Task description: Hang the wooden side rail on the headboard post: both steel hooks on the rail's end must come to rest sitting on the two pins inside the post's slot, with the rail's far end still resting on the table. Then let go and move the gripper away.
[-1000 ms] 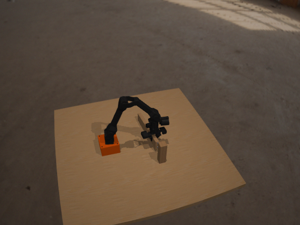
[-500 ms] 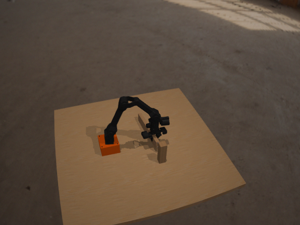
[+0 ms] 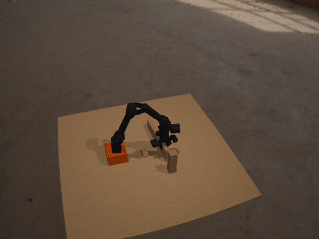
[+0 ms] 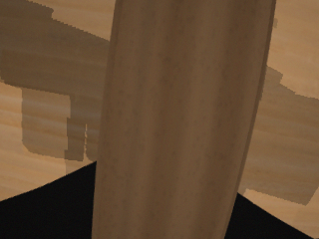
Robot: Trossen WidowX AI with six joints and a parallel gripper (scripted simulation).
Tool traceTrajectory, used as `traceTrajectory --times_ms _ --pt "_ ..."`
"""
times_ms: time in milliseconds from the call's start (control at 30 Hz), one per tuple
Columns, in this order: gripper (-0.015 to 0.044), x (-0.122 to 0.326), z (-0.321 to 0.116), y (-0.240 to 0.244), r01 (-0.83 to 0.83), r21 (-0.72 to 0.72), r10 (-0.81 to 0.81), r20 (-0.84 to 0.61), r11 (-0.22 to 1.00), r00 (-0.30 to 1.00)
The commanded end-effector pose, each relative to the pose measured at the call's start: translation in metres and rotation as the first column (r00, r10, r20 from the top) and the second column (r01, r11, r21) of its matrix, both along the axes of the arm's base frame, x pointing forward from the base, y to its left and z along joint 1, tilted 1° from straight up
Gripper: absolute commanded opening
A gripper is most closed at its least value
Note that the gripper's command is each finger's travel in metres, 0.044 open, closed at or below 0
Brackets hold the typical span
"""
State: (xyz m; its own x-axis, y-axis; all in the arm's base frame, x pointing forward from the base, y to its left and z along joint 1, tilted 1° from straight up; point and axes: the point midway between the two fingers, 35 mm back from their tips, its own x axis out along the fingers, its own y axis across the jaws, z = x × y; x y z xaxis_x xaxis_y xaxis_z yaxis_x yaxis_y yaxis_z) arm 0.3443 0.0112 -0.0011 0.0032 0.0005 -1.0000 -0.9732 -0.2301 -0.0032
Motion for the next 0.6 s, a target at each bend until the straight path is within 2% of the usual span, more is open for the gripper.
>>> traceTrajectory --times_ms 0,567 --pt "0.0 0.0025 0.0015 -0.0009 0.0 0.0 0.0 0.011 1.0 1.0" --pt "0.0 0.001 0.0006 -0.0031 0.0 -0.001 0.0 0.011 1.0 1.0"
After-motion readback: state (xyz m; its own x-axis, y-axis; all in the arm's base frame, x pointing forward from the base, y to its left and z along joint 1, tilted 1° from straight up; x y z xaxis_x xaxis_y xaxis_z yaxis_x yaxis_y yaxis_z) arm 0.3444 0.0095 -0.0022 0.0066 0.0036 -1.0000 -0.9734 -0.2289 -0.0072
